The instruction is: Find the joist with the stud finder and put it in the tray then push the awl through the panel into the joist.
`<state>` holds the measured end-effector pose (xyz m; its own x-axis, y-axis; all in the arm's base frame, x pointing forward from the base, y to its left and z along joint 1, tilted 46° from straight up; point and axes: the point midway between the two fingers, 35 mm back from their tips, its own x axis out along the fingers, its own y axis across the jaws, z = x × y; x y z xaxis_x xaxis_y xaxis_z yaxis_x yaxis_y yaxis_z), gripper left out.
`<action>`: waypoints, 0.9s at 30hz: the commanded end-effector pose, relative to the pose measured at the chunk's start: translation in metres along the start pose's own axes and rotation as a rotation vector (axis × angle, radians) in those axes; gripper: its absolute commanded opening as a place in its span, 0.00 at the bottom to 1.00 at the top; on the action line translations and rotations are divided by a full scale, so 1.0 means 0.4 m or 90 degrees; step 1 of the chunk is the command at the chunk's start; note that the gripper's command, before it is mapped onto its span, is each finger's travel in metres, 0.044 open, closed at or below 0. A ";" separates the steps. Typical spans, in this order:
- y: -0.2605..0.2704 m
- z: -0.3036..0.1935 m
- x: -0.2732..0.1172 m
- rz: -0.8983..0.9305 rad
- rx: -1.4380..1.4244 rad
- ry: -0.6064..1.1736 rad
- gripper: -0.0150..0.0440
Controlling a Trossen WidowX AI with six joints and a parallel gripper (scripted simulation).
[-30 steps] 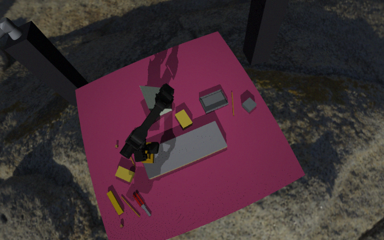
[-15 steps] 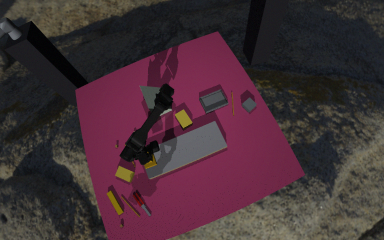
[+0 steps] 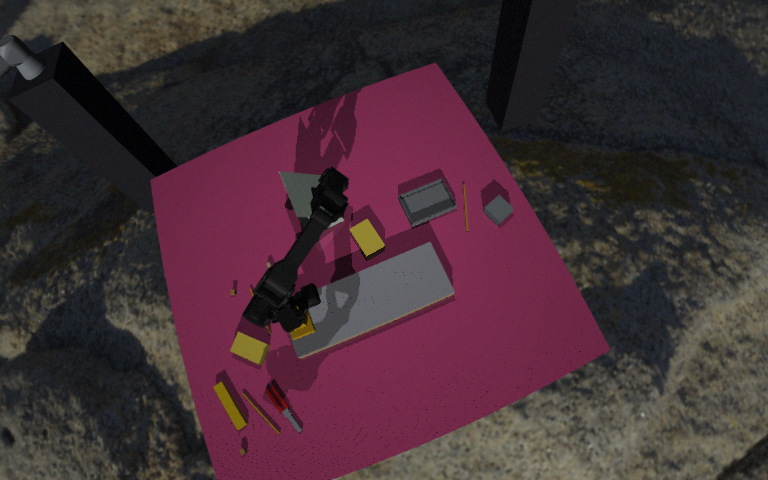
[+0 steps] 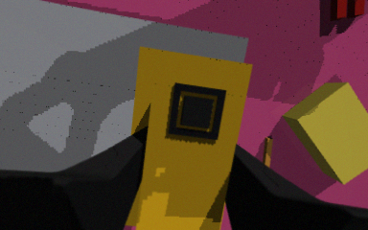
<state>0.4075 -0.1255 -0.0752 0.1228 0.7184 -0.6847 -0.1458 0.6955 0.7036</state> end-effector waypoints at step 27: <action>0.005 -0.025 0.089 0.003 0.003 -0.004 0.25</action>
<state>0.4024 -0.1018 -0.0990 0.1228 0.7193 -0.6838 -0.1461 0.6946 0.7044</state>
